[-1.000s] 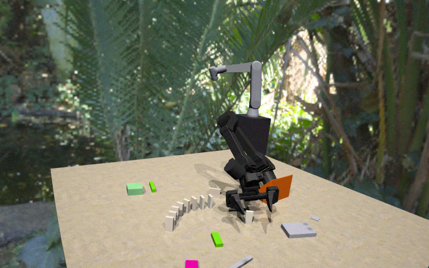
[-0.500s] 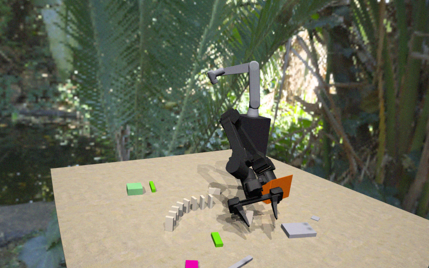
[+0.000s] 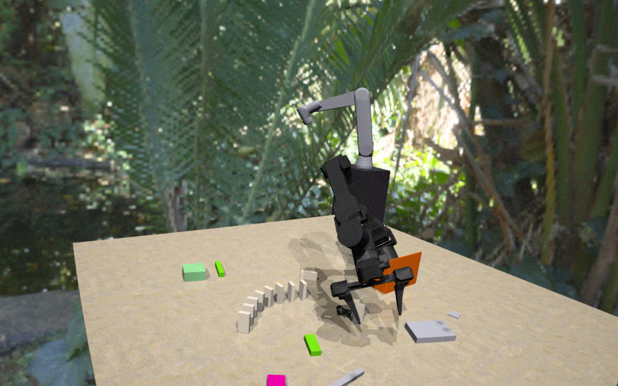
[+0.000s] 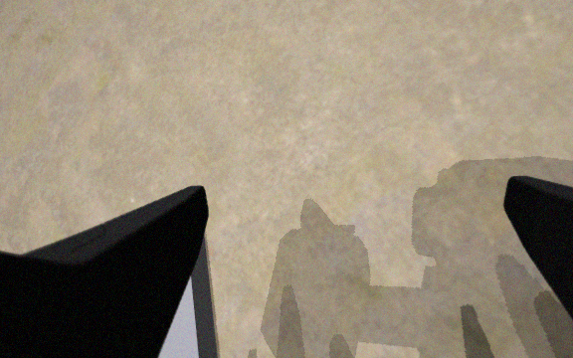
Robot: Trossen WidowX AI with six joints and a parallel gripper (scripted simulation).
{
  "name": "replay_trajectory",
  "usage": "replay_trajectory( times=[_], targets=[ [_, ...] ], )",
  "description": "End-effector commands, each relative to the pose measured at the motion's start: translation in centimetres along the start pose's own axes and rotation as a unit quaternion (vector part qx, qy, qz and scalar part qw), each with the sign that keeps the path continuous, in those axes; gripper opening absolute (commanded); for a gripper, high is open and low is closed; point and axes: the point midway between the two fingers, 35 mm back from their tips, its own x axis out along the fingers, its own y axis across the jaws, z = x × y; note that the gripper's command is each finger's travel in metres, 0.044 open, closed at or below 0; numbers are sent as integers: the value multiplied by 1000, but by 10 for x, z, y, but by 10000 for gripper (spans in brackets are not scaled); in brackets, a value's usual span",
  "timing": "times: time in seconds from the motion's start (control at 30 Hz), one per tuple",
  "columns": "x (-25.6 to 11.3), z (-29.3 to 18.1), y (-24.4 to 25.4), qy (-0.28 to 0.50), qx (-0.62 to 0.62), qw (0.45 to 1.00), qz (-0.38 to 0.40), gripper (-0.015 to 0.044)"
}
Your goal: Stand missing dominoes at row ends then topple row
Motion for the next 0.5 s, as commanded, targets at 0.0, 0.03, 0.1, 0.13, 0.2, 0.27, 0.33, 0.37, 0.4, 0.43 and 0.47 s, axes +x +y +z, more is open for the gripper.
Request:
replay_trajectory(
  times=[0.0, 0.03, 0.1, 0.13, 0.2, 0.27, 0.33, 0.37, 0.4, 0.43, 0.47],
  targets=[
    [-54, -8, -4, 209, -2, 970, -122, 440],
    [-58, -10, -4, 221, -4, 967, -129, 440],
    [-68, -10, -6, 239, -9, 960, -147, 440],
    [-72, -13, -6, 253, -14, 956, -150, 440],
    [-81, -21, -7, 281, -25, 947, -156, 440],
    [-84, -23, -7, 288, -27, 944, -158, 440],
    [-84, -23, -7, 288, -27, 944, -158, 440],
    [-84, -23, -7, 288, -27, 944, -158, 440],
    [-84, -23, -7, 288, -27, 944, -158, 440],
    [-84, -23, -7, 288, -27, 944, -158, 440],
    [-84, -23, -7, 288, -27, 944, -158, 440]
  ],
)
